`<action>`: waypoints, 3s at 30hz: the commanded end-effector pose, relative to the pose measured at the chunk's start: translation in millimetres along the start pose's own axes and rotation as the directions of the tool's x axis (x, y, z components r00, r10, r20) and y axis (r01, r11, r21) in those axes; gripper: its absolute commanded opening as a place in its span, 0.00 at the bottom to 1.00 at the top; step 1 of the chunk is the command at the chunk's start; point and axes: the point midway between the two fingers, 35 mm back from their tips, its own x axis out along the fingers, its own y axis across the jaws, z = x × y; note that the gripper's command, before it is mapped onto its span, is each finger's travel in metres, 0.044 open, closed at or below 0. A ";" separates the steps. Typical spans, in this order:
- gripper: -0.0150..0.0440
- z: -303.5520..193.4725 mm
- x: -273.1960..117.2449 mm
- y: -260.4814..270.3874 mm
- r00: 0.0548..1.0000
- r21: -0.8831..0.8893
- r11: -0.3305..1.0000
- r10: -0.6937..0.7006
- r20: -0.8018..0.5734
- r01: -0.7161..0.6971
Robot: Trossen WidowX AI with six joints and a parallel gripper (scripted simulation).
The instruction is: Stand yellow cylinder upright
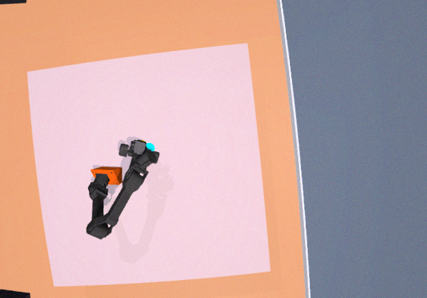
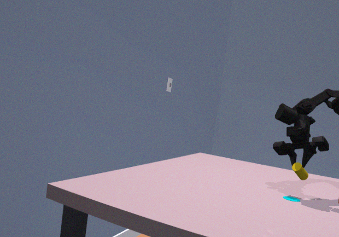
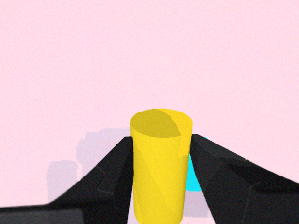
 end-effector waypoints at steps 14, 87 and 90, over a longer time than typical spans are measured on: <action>0.43 -1.0 1.3 0.0 0.990 -0.015 0.999 0.032 0.136 -0.030; 0.43 -11.8 -17.4 -3.5 0.773 -0.105 0.992 0.013 0.634 0.070; 0.43 -12.7 -18.9 -3.3 0.759 -0.107 0.991 0.009 0.651 0.081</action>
